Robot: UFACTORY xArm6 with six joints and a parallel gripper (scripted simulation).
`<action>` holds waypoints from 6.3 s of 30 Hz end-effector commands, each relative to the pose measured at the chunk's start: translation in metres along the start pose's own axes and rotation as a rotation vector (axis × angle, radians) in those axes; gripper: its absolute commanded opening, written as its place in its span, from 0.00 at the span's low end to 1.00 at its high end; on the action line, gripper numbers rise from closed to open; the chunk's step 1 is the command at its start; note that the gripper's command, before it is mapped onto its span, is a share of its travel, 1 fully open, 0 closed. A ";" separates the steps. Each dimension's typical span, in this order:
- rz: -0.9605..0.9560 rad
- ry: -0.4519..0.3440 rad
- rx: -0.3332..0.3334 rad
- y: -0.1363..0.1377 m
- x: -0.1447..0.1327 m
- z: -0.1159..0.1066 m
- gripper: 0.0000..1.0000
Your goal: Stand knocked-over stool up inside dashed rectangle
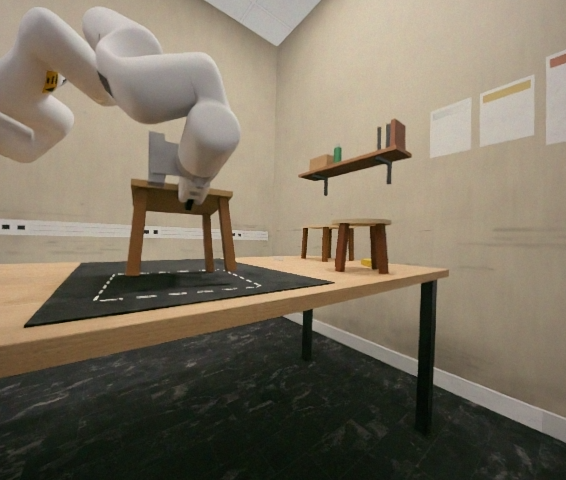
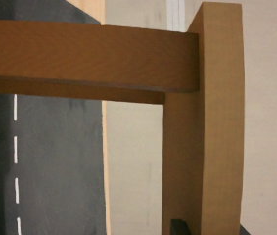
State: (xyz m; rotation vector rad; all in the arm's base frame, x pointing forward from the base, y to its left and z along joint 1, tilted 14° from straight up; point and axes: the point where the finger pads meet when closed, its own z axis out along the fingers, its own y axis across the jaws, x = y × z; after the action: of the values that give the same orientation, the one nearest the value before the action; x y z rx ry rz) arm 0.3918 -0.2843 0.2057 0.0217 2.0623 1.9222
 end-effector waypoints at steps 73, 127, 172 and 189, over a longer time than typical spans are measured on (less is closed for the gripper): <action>-0.003 0.000 -0.115 -0.022 -0.001 -0.023 0.21; -0.003 0.001 -0.139 -0.027 -0.001 -0.027 0.45; -0.003 0.000 -0.138 -0.032 0.017 -0.070 0.45; -0.003 0.001 -0.139 -0.027 0.017 -0.071 0.45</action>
State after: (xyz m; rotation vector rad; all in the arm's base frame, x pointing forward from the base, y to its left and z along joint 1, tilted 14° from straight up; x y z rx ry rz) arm 0.3648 -0.3507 0.1753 -0.0108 1.9205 2.0647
